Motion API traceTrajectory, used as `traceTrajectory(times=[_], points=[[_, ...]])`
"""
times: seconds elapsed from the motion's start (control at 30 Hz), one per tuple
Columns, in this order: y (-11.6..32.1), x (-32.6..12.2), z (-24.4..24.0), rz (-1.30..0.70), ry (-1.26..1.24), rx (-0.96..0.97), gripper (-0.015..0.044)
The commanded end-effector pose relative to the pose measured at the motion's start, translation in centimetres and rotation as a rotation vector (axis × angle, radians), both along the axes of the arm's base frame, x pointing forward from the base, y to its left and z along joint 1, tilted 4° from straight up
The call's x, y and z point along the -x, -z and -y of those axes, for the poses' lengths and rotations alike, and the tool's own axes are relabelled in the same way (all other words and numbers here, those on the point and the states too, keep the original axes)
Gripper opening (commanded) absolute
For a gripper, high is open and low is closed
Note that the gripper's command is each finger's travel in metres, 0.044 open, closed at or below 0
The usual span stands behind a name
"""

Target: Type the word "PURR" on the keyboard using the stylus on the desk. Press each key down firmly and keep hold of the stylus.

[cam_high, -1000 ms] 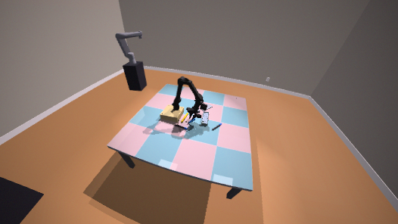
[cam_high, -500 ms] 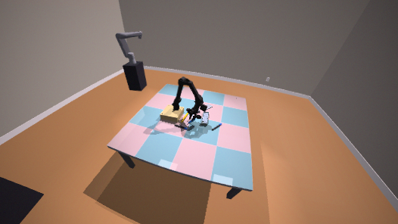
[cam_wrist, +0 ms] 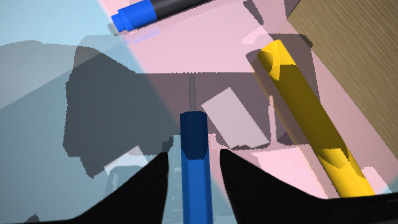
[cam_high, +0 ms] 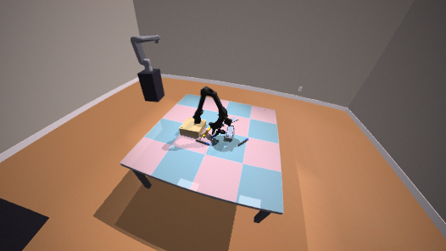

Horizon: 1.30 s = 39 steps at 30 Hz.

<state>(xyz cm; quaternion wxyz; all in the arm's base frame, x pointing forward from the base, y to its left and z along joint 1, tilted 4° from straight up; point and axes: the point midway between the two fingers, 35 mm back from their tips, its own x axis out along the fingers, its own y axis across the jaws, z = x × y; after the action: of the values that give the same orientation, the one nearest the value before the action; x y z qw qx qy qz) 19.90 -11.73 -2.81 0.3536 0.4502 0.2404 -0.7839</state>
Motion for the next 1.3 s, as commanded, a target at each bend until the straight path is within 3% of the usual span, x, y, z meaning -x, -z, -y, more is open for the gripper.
traceTrajectory(times=[0.0, 0.4, 0.57, 0.67, 0.93, 1.27], points=[[0.4, 0.2, 0.0, -0.004, 0.005, 0.004, 0.015], [1.1, 0.2, 0.0, -0.004, 0.005, 0.004, 0.015], [0.9, 0.1, -0.1, -0.002, 0.0, 0.0, 0.0019], [0.9, 0.1, -0.1, -0.002, 0.0, 0.0, 0.0], [0.6, 0.1, 0.0, -0.003, 0.0, 0.0, 0.0], [-4.0, -0.1, 0.2, -0.004, 0.0, 0.0, 0.0]])
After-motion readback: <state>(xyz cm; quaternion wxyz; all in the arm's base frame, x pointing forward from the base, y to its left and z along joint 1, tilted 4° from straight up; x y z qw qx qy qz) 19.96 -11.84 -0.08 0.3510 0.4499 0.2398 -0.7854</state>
